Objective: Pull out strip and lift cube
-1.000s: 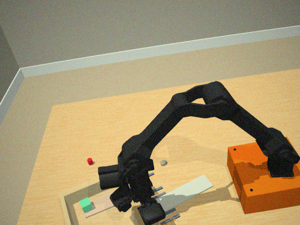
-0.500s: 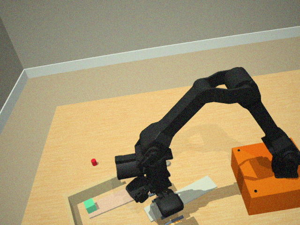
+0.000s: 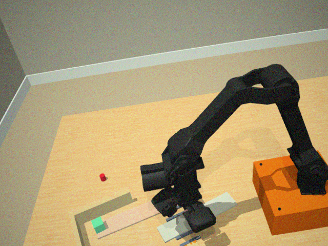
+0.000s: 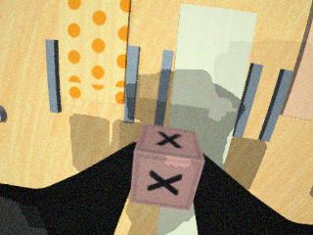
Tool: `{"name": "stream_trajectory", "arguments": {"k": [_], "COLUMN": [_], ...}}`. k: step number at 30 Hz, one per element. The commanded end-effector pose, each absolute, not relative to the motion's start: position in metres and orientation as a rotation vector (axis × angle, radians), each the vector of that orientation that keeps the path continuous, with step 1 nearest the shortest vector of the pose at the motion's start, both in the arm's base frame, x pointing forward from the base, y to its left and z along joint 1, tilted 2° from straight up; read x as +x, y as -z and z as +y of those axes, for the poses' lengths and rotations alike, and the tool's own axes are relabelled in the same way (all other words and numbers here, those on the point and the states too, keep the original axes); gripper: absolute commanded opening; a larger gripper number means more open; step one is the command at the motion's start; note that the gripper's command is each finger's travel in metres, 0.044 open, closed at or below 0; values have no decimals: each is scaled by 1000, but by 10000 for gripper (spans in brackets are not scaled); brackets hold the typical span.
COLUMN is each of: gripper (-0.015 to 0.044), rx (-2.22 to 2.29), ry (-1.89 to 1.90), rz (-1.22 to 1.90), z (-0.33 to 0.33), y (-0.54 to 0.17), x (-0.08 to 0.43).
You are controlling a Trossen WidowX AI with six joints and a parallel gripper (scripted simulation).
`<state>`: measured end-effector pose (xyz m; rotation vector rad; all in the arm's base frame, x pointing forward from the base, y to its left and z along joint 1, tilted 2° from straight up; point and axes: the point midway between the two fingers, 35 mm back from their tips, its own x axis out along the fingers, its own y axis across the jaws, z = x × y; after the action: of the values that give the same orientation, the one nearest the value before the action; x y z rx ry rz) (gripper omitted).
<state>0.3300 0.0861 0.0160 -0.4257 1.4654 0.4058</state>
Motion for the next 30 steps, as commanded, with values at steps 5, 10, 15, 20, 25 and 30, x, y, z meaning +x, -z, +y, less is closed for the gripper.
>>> {"name": "stream_trajectory", "arguments": {"k": [5,10,15,20,25,30], "gripper": [0,0,0,0,0,0], "rx": [-426,-426,-426,-426,-426,-426], "ry": [-400,-400,-400,-400,-400,-400], "rz": [1472,1472,1472,1472,1472,1472], "z": [78,76,76,76,76,76], "y": [-12,-13,-43,-48,-48,-48], "x": [300,295,293,293,293,293]}}
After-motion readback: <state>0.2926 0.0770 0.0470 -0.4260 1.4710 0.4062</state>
